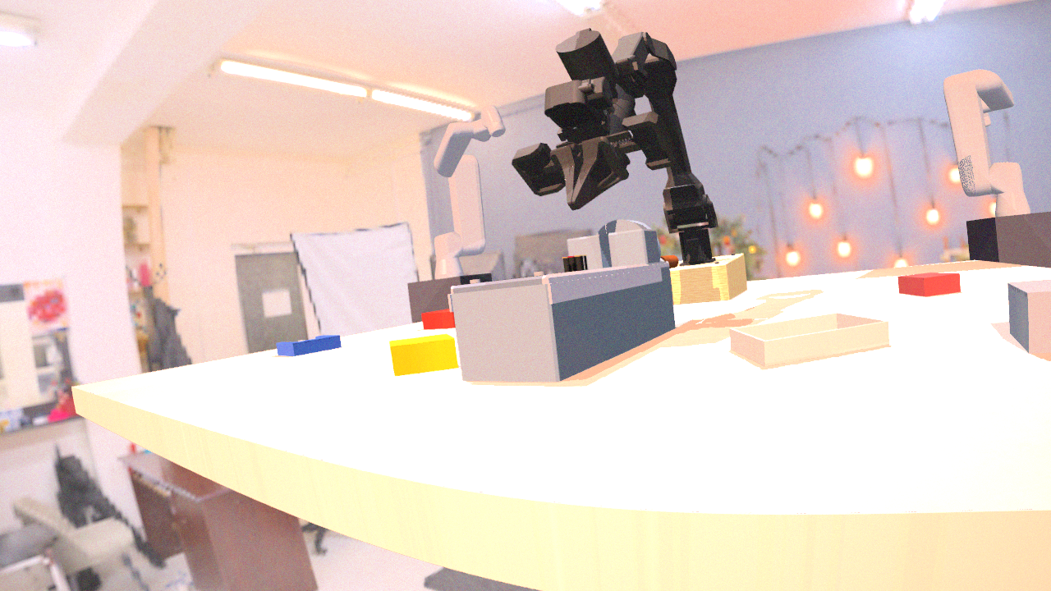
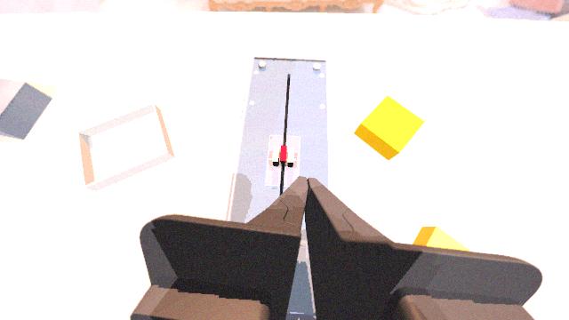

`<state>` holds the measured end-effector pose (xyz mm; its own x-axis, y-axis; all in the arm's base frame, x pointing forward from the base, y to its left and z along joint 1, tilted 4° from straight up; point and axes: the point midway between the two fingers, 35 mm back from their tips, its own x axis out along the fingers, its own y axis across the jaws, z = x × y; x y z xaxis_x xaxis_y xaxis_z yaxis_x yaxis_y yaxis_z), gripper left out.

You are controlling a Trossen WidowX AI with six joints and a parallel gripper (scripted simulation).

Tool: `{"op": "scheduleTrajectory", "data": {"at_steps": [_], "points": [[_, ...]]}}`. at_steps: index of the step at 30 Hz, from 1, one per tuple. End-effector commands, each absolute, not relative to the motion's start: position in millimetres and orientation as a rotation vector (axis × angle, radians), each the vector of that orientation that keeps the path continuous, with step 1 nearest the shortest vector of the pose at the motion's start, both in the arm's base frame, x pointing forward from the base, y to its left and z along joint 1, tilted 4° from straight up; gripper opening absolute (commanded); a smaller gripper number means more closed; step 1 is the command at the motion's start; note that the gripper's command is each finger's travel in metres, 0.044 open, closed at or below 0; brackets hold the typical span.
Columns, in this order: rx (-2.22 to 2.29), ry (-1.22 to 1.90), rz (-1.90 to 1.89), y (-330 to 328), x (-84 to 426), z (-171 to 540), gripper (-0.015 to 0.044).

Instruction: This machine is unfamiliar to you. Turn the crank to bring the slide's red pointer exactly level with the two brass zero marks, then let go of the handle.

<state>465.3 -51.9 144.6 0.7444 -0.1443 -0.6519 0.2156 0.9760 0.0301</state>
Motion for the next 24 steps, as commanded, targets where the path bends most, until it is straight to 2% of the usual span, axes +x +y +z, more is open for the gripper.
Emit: {"op": "scheduleTrajectory", "data": {"at_steps": [1, 9, 24], "points": [[0.106, 0.704, -0.197, -51.9, 465.3, 144.6, 0.0000], [0.106, 0.704, -0.197, -51.9, 465.3, 144.6, 0.0000], [0.106, 0.704, -0.197, -51.9, 465.3, 144.6, 0.0394]]}}
